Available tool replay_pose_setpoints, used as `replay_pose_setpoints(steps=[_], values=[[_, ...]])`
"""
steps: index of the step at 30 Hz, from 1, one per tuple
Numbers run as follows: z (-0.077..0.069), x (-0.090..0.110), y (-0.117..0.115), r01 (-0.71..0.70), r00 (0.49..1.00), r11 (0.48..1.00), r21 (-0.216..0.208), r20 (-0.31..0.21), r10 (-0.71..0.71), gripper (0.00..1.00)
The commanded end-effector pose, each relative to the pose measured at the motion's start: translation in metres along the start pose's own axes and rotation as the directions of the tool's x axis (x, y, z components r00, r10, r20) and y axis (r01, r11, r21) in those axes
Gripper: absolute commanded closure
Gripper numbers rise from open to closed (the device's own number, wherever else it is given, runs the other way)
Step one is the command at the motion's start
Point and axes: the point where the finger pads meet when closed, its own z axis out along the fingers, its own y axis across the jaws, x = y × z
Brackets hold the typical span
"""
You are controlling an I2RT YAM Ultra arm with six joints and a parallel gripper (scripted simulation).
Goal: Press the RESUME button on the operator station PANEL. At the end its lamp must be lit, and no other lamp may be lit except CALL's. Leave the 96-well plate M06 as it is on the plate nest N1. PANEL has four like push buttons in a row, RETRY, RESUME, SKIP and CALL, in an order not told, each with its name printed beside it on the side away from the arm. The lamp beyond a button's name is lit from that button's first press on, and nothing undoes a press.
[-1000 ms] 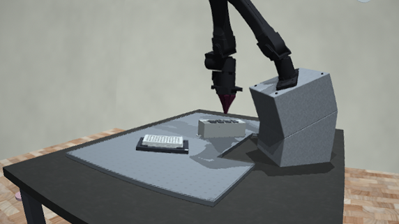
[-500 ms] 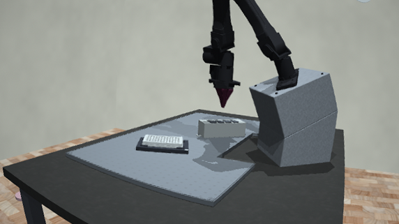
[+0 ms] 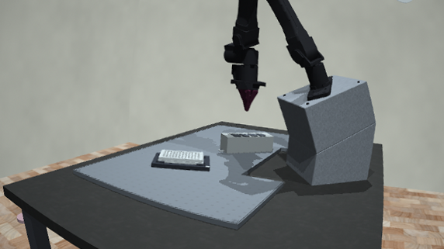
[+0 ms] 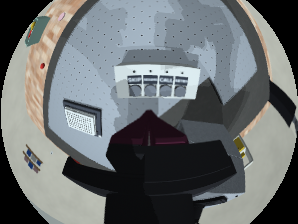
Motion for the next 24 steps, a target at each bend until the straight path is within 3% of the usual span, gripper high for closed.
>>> replay_pose_setpoints(steps=[1,20,24], values=[[-0.0031,-0.0010,-0.0039,-0.014,1.000,1.000,0.006,-0.006,0.014,1.00],[-0.0021,-0.0003,-0.0013,-0.006,1.000,1.000,0.002,-0.002,0.006,1.00],[0.0054,0.0028,-0.0061,-0.018,1.000,1.000,0.009,-0.012,0.018,1.00]])
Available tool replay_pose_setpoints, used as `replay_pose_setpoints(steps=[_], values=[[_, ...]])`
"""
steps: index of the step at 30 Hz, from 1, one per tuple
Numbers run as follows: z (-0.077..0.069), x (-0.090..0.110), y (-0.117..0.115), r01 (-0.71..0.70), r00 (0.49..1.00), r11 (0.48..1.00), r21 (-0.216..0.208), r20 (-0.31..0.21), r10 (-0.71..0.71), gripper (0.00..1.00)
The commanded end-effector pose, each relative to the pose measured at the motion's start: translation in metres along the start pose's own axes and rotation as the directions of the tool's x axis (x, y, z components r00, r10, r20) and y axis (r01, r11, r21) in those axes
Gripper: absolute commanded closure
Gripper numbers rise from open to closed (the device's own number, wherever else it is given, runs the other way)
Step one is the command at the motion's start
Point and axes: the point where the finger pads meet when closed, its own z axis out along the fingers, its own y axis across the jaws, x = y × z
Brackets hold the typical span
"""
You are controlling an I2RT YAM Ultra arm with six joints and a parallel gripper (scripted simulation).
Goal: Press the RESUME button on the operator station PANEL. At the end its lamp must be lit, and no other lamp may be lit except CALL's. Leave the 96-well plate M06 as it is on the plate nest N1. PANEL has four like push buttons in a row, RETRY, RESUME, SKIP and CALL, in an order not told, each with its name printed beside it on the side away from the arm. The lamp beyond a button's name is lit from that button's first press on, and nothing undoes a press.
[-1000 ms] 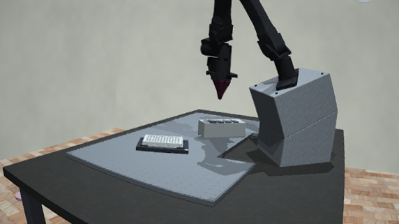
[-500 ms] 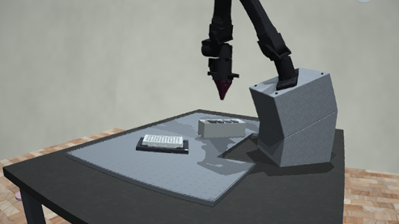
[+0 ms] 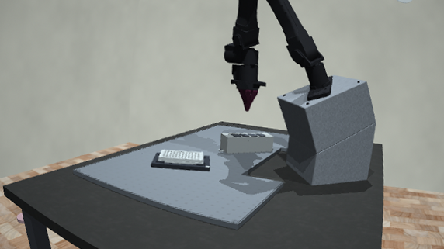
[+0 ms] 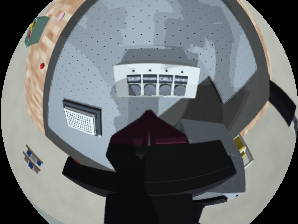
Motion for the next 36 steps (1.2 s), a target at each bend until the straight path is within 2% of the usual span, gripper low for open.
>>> replay_pose_setpoints(steps=[1,16,17,28,36], values=[[0.008,0.005,-0.006,-0.016,1.000,1.000,0.010,-0.015,0.016,1.00],[0.026,0.008,-0.007,-0.012,1.000,1.000,0.015,-0.019,0.012,1.00],[0.023,-0.007,0.000,-0.005,1.000,1.000,0.002,0.012,0.005,1.00],[0.042,0.008,-0.006,-0.009,1.000,1.000,0.015,-0.019,0.009,1.00],[0.049,0.004,-0.004,-0.006,1.000,1.000,0.010,-0.010,0.006,1.00]])
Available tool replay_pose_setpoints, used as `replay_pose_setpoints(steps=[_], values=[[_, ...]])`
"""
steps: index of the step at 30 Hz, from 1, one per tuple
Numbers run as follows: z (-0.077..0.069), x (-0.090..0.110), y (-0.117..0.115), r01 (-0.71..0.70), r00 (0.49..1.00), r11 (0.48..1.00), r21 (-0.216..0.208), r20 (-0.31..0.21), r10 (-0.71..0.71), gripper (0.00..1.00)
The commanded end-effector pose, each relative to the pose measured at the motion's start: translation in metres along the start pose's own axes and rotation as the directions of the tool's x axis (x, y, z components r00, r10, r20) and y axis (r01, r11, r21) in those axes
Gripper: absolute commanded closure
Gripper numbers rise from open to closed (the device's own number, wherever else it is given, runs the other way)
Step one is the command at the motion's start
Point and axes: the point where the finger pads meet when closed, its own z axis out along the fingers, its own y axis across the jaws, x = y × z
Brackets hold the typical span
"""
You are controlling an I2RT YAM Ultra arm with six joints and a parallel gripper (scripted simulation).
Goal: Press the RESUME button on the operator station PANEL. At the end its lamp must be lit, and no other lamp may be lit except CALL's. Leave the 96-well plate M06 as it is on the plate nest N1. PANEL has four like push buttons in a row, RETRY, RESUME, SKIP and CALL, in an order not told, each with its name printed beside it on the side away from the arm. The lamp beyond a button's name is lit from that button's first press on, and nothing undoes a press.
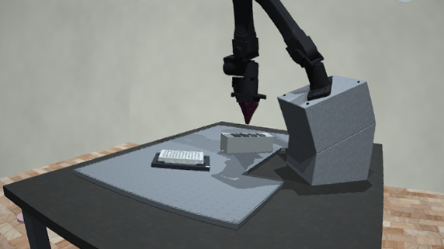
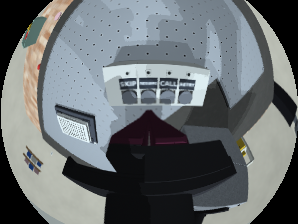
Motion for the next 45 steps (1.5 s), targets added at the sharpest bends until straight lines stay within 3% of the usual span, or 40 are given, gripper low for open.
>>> replay_pose_setpoints(steps=[1,24,45], values=[[0.008,0.000,-0.001,0.001,1.000,1.000,0.006,0.010,-0.001,1.00],[0.033,-0.013,0.006,0.010,0.999,1.000,-0.008,0.037,-0.010,1.00],[0.030,-0.017,0.006,0.008,0.999,1.000,-0.011,0.048,-0.007,1.00]])
